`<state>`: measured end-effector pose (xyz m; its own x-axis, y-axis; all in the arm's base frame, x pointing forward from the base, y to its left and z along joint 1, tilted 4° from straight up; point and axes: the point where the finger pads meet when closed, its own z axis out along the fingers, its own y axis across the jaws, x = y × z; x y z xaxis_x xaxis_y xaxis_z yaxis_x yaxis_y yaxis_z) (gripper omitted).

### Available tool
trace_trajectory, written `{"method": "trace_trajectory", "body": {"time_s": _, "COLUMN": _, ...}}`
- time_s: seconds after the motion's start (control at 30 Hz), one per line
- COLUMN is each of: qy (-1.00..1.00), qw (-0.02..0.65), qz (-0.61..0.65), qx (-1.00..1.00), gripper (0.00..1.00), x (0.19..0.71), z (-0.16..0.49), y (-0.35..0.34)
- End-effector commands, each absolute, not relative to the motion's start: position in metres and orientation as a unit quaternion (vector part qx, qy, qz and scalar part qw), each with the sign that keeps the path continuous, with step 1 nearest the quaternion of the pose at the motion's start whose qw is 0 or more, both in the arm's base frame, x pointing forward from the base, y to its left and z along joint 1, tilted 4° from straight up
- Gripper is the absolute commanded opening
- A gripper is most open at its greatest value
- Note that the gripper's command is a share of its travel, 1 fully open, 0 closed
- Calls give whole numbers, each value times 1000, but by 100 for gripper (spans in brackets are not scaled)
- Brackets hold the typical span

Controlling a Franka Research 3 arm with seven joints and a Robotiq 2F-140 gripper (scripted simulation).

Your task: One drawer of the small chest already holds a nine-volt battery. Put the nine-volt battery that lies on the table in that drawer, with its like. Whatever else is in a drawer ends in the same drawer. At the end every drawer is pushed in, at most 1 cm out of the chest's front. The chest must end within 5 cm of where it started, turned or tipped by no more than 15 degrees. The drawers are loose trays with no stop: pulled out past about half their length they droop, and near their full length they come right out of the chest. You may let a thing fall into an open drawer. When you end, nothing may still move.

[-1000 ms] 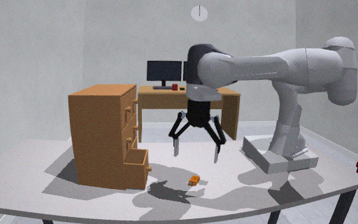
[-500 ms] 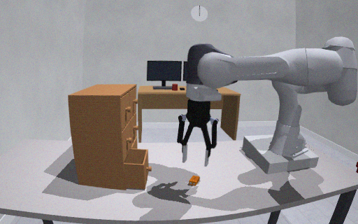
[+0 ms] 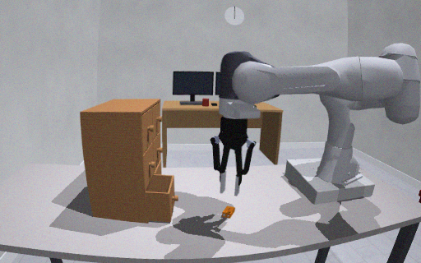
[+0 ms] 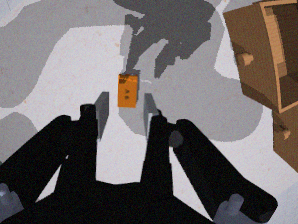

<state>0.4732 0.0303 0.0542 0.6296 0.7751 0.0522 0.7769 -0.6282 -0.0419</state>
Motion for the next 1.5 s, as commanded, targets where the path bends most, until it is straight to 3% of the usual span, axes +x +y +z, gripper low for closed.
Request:
{"method": "trace_trajectory", "body": {"time_s": 0.0, "qy": -428, "qw": 31, "qz": -14, "qx": -903, "gripper": 26, "x": 473, "z": 53, "y": 31}}
{"method": "trace_trajectory", "body": {"time_s": 1.47, "qy": -428, "qw": 31, "qz": -14, "qx": -903, "gripper": 26, "x": 473, "z": 1, "y": 35}}
